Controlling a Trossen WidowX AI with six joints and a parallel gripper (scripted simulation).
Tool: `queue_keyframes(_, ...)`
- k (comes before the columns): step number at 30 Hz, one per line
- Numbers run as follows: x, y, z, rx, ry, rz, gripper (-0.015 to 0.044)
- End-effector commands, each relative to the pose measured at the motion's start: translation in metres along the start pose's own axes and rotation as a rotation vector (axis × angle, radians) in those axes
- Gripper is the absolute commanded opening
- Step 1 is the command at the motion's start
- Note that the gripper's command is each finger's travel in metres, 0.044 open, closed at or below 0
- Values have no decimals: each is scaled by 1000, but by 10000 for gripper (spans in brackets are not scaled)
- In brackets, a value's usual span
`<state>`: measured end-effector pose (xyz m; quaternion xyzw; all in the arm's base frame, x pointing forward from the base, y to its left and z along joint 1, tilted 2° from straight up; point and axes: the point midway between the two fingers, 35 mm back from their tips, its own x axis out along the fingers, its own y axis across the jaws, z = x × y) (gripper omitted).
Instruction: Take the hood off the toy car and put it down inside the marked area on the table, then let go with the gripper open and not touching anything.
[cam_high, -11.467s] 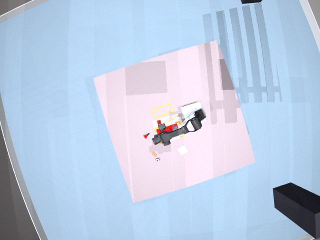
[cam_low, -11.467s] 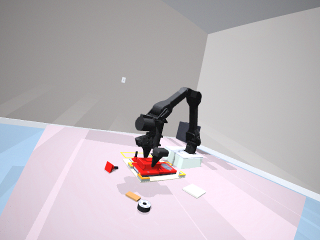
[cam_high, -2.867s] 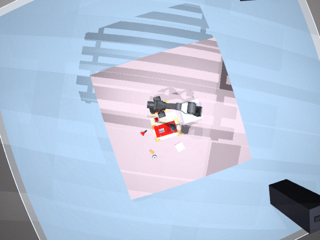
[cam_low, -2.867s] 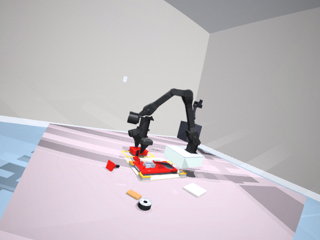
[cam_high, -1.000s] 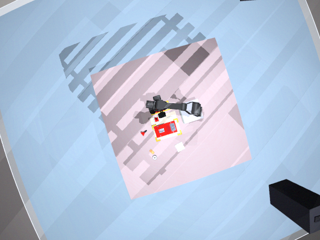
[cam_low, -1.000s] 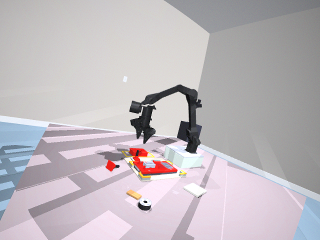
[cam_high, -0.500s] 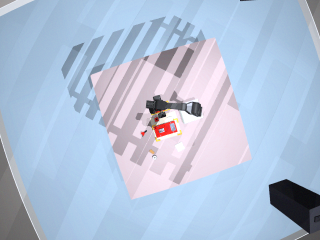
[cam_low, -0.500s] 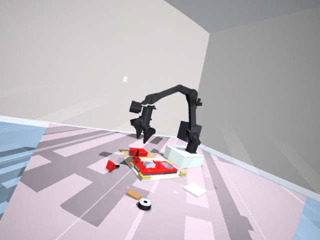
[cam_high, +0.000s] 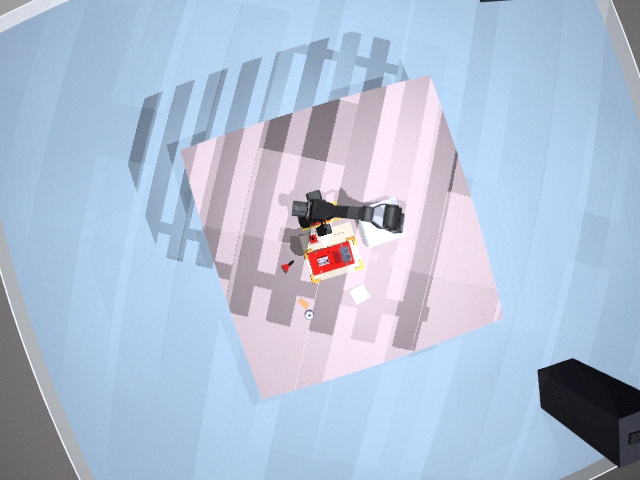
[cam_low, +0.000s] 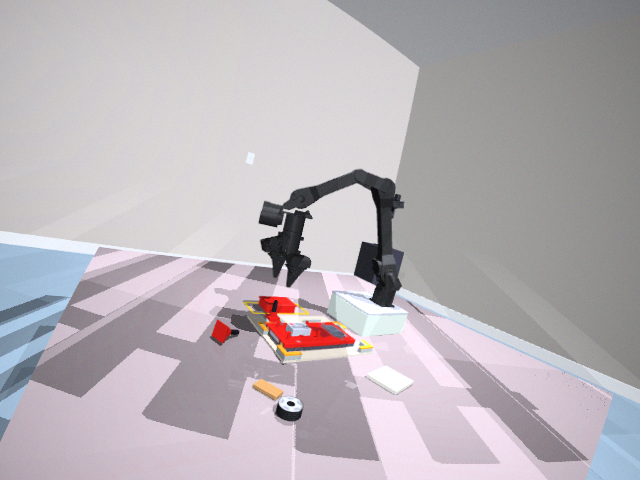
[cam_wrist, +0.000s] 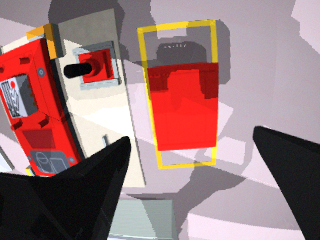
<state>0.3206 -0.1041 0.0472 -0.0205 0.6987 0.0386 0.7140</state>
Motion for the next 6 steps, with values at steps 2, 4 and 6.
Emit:
queue_keyframes(2, 0, -1, 0, 0, 3, -4, 440)
queue_keyframes(4, 0, -1, 0, 0, 3, -4, 440)
queue_keyframes(6, 0, -1, 0, 0, 3, -4, 440)
